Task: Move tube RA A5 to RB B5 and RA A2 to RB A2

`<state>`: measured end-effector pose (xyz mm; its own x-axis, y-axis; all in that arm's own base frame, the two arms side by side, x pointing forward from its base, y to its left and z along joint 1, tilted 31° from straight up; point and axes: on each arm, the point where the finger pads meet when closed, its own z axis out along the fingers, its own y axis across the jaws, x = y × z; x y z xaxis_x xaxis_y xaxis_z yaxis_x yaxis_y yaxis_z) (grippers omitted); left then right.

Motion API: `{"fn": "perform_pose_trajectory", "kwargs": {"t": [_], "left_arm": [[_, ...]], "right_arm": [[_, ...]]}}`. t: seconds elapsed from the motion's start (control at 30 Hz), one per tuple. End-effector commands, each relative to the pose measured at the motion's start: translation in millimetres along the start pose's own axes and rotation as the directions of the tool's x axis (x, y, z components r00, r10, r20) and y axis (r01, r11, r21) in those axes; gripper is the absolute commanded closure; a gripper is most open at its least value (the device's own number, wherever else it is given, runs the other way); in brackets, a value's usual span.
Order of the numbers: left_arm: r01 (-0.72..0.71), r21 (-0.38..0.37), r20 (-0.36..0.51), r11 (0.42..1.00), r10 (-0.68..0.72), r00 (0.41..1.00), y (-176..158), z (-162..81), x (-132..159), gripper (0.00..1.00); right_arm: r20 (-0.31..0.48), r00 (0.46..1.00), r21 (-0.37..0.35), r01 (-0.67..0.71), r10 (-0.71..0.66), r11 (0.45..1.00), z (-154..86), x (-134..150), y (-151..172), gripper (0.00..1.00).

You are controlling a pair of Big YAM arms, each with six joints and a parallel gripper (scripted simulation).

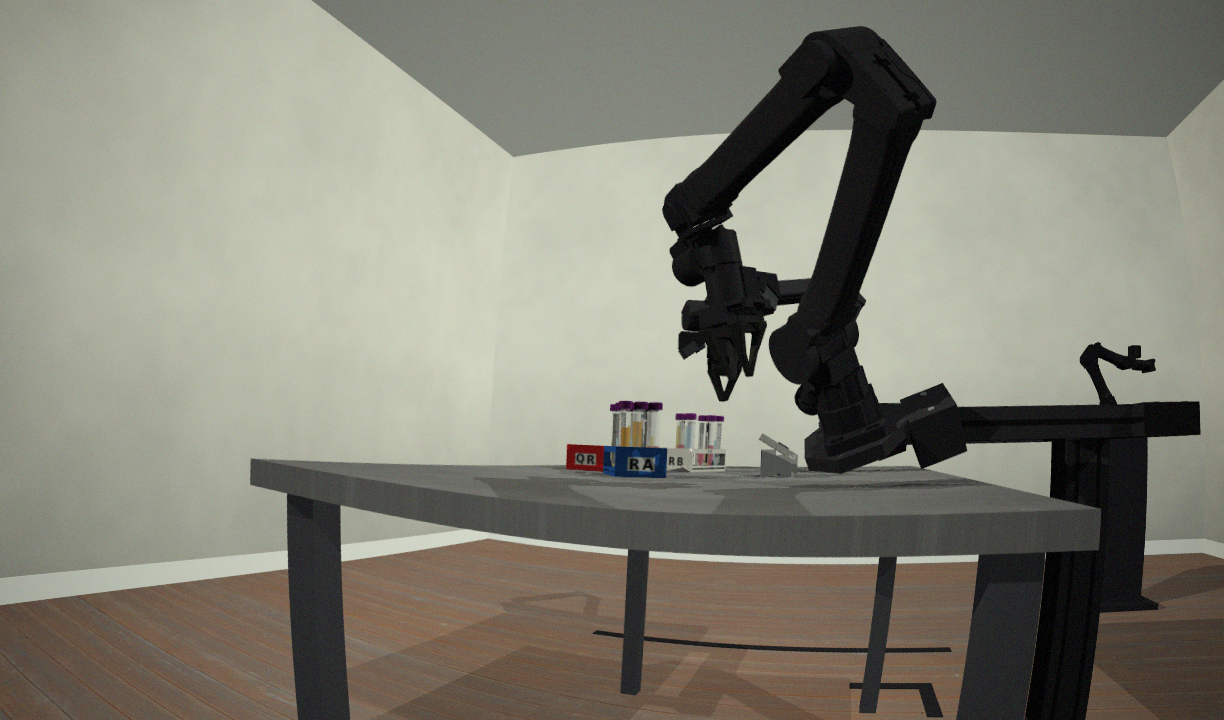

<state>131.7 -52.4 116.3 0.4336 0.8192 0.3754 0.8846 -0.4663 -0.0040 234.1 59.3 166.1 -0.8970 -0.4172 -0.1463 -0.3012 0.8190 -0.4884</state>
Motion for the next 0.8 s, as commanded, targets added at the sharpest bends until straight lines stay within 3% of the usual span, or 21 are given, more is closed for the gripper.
{"fn": "perform_pose_trajectory", "kwargs": {"t": [0.0,0.33,0.53,0.77], "left_arm": [[0.009,-0.024,0.009,1.0,-0.009,1.0,7.9,-9.5,0.7,0.7],[0.009,-0.024,0.009,1.0,-0.009,1.0,7.9,-9.5,0.7,0.7],[0.009,-0.024,0.009,1.0,-0.009,1.0,7.9,-9.5,0.7,0.7],[0.009,-0.024,0.009,1.0,-0.009,1.0,7.9,-9.5,0.7,0.7]], "right_arm": [[0.033,0.999,-0.004,-0.039,0.039,0.999,-26.0,-17.8,-4.2,0.7],[0.04,0.998,-0.009,-0.043,0.043,0.999,-48.7,-18.5,-6.3,0.7],[0.046,0.968,-0.025,-0.246,0.247,0.969,-46.2,-54.4,25.4,0.7],[0.038,0.886,-0.036,-0.462,0.463,0.886,-45.3,-89.5,58.8,0.7]]}}
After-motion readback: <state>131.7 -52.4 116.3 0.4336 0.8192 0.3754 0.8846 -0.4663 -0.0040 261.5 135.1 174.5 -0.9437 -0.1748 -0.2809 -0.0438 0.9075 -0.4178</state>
